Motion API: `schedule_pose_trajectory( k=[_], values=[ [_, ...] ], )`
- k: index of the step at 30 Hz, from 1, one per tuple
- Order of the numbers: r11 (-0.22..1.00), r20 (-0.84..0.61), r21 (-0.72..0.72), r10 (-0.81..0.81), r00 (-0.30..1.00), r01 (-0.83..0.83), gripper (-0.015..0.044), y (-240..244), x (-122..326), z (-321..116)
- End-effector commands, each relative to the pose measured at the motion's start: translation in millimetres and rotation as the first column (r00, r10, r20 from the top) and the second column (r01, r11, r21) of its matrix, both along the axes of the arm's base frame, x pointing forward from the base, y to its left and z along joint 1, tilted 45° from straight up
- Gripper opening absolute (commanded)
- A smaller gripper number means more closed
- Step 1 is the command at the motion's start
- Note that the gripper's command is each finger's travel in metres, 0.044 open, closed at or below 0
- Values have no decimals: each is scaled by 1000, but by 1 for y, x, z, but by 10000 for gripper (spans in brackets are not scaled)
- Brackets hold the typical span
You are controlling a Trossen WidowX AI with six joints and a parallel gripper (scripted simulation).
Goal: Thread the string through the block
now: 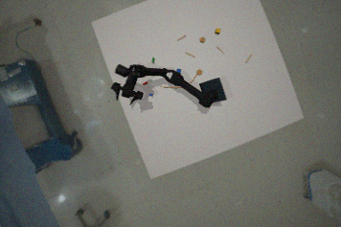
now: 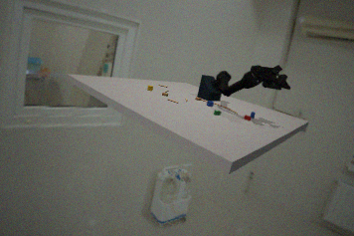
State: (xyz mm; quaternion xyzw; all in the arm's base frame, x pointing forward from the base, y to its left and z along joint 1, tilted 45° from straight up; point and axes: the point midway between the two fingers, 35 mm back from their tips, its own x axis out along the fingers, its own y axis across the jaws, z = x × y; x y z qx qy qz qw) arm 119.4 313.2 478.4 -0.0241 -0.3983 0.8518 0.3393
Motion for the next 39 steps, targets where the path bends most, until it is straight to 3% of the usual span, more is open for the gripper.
schedule_pose_trajectory(
  k=[1, 4, 10, 17, 23, 29, 34, 39],
  values=[
    [1000, 0, 0, 0, 1000, 0, 426, 0, 0, 0],
    [1000, 7, 22, 20, 1000, -20, 440, -5, -9, 5],
    [953, 78, 208, 208, 975, -220, 440, -54, -89, 37],
    [764, 179, 408, 471, 864, -500, 440, -138, -172, 67],
    [494, 281, 530, 665, 692, -690, 440, -231, -213, 77],
    [149, 386, 574, 818, 426, -806, 440, -331, -218, 71],
    [-182, 515, 604, 832, 205, -776, 440, -413, -194, 52],
    [-492, 640, 585, 768, -5, -645, 440, -479, -146, 22]
  ],
)
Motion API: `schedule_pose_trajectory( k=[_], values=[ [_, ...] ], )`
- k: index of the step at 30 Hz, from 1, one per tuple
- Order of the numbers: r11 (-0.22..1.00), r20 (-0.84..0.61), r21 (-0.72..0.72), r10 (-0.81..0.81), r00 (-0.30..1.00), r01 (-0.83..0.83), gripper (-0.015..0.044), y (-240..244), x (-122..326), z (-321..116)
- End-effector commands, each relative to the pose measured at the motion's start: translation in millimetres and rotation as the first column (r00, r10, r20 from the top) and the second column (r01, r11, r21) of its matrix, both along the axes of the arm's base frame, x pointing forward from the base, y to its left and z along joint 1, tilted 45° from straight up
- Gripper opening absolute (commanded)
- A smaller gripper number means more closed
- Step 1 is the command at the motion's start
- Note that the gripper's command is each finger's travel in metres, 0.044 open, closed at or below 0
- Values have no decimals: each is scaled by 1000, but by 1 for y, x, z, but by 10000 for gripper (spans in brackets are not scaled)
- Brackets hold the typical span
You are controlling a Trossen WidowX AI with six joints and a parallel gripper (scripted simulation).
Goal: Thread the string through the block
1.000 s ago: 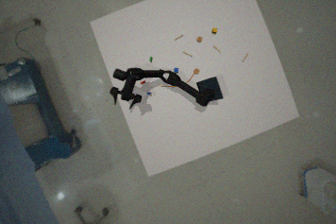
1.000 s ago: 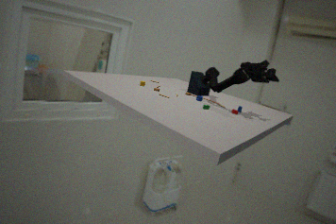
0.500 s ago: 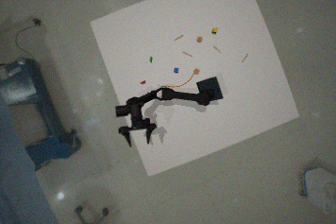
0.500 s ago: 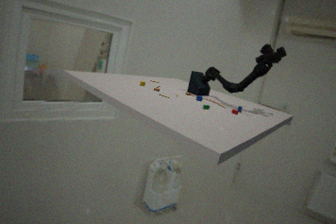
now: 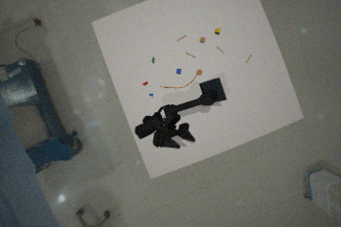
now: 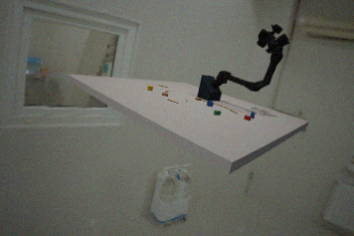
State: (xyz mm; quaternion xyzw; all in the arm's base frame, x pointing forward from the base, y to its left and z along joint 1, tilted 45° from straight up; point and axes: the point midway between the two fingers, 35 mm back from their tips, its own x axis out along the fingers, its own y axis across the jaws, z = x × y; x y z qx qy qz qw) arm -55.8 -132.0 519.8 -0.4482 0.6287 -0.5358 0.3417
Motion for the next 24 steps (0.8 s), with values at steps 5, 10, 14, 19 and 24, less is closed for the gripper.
schedule_pose_trajectory(
  k=[5, 10, 14, 19, 24],
  values=[
    [866, -32, 253, 454, 890, -432, 440, -75, 93, -58],
    [655, -1, 398, 700, 714, -642, 440, -89, 165, -101],
    [438, 51, 499, 847, 530, -748, 440, -82, 222, -139],
    [133, 150, 600, 950, 274, -789, 440, -51, 285, -189],
    [-176, 276, 663, 961, 18, -728, 440, 1, 332, -240]
  ],
)
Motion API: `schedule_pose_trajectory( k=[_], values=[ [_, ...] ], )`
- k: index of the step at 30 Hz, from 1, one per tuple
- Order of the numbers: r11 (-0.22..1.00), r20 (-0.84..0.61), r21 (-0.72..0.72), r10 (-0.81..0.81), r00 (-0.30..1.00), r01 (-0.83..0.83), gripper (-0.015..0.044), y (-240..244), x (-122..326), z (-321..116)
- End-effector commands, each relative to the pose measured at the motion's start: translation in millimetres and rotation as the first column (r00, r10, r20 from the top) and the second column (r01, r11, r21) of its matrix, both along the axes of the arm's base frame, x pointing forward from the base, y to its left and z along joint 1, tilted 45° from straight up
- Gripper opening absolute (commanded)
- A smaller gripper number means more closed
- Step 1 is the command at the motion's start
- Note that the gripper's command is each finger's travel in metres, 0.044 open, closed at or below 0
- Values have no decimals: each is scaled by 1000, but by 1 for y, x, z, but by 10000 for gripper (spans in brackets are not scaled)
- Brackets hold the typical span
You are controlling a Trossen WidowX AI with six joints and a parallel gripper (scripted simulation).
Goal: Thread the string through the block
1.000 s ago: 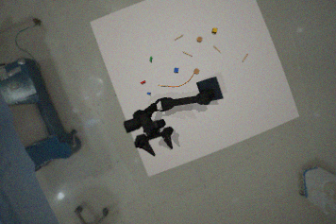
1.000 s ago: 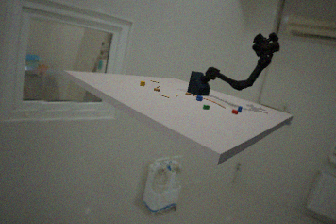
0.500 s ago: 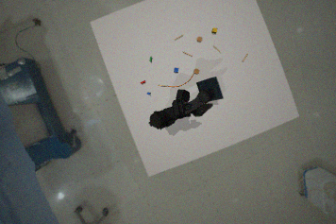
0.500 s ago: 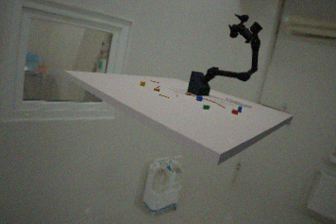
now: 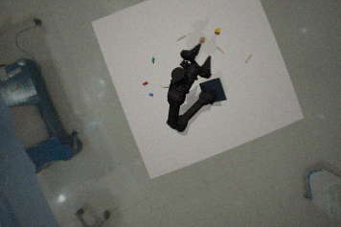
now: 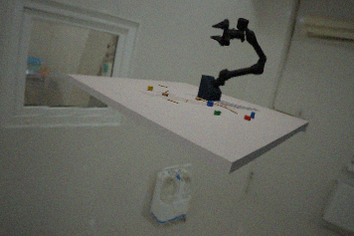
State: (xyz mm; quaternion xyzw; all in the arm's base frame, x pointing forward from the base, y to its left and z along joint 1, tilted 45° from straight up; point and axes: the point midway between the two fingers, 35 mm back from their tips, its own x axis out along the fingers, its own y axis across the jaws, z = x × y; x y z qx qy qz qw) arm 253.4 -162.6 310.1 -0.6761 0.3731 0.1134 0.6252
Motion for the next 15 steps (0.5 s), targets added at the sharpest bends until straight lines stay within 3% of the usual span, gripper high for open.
schedule_pose_trajectory(
  k=[1, 8, 15],
  values=[
    [970, -61, 119, 218, 974, -210, 440, 44, 31, -40],
    [779, -116, 358, 585, 803, -515, 440, 142, 56, -107],
    [479, -106, 594, 843, 528, -646, 440, 243, 35, -164]
  ],
)
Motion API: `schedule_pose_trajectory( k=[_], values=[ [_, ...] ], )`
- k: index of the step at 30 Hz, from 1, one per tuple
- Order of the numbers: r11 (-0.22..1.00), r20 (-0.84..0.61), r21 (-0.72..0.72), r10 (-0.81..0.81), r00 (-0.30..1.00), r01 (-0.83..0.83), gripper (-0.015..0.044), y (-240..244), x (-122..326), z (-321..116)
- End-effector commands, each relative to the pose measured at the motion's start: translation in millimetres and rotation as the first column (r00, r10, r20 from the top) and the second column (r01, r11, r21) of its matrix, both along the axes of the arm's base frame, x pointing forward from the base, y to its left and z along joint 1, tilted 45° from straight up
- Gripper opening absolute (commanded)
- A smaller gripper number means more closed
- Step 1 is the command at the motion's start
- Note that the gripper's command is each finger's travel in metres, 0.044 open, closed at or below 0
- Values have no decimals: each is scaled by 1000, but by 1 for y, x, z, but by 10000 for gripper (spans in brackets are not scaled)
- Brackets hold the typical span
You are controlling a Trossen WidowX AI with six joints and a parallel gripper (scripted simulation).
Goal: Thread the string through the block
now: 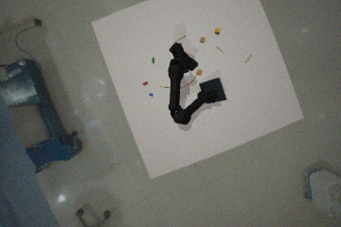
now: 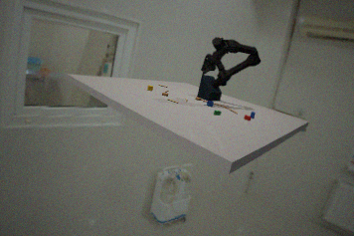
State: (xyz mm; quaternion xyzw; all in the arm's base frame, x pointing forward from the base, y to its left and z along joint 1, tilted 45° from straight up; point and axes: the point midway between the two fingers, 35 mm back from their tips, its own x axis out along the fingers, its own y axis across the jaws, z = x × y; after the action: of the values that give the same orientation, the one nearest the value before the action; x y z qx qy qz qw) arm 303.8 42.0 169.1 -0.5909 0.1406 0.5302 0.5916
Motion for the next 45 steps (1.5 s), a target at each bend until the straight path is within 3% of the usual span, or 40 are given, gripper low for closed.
schedule_pose_trajectory(
  k=[1, 7, 21, 29, 37, 45],
  values=[
    [979, -108, 110, 186, 977, -174, 440, 52, -22, -30],
    [894, -234, 271, 421, 877, -357, 440, 114, -68, -62],
    [894, -238, 270, 422, 875, -358, 440, 115, -68, -63],
    [894, -238, 270, 422, 875, -358, 239, 115, -68, -63],
    [894, -238, 270, 422, 875, -358, 239, 115, -68, -63],
    [894, -238, 270, 422, 875, -358, 29, 115, -68, -63]
  ],
)
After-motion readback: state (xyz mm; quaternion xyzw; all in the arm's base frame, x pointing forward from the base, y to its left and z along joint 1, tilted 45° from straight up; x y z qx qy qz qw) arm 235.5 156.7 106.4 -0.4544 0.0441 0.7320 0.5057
